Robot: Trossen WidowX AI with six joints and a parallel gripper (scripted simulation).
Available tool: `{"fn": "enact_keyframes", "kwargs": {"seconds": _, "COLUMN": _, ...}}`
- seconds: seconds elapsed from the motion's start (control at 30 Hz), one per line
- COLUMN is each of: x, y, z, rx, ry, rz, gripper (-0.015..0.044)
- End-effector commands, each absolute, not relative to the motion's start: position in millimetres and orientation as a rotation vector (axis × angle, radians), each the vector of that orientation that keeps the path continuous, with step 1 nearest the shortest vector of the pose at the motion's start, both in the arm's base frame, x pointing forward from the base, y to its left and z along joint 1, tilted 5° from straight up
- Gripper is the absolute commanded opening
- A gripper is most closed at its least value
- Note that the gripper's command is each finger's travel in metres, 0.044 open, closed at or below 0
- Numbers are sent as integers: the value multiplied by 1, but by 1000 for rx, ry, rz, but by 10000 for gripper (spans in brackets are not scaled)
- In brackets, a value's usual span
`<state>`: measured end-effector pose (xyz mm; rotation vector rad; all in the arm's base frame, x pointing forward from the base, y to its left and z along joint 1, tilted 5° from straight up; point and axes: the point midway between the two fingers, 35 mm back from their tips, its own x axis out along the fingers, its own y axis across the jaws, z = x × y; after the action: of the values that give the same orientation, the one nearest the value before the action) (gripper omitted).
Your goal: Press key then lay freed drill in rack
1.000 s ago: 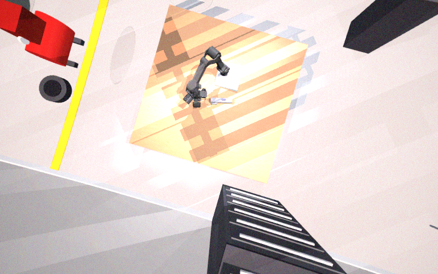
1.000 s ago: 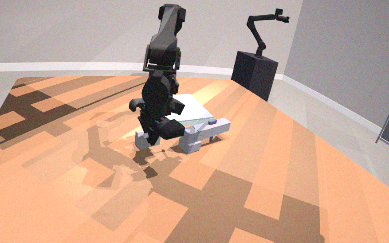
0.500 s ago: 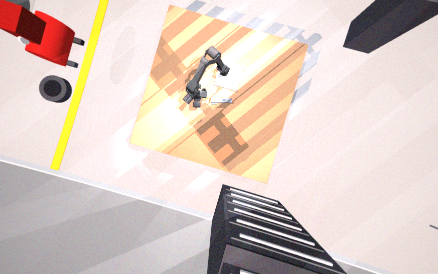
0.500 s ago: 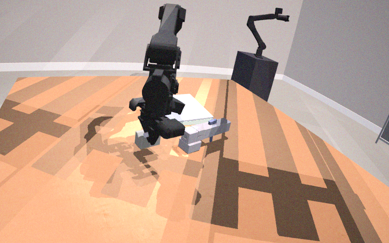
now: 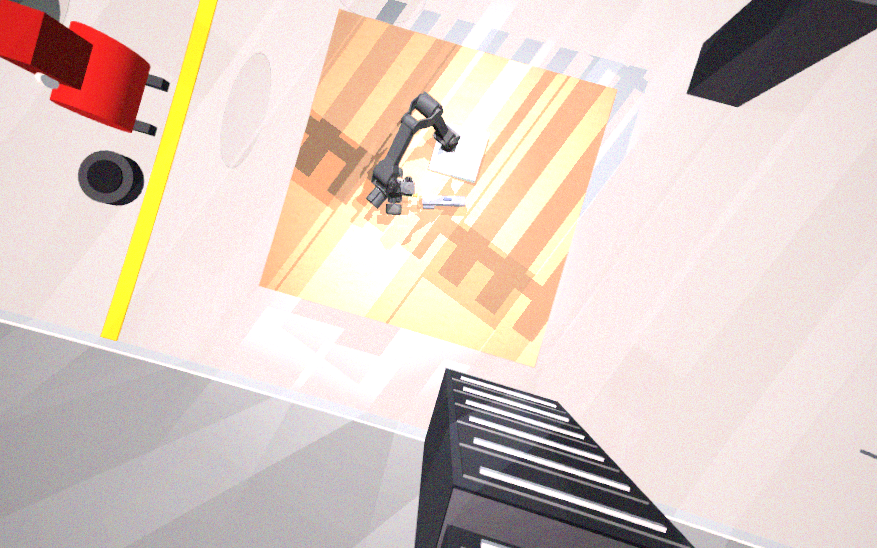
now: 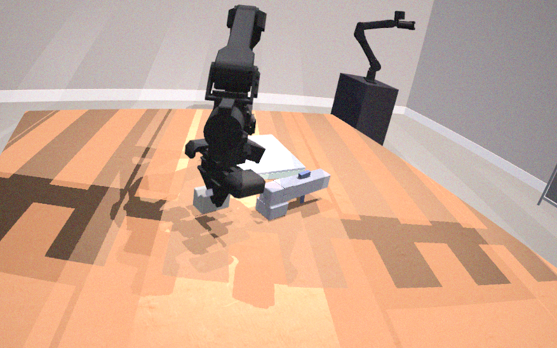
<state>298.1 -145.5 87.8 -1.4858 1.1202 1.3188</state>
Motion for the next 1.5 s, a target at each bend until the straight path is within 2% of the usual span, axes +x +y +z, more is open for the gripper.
{"fn": "enact_keyframes", "kwargs": {"seconds": 0.0, "x": 300, "y": -146, "z": 91, "rx": -1491, "ry": 1113, "rz": 1314, "gripper": 0}}
{"fn": "enact_keyframes", "kwargs": {"seconds": 1.47, "x": 302, "y": -145, "z": 95, "rx": -1491, "ry": 1113, "rz": 1314, "gripper": 0}}
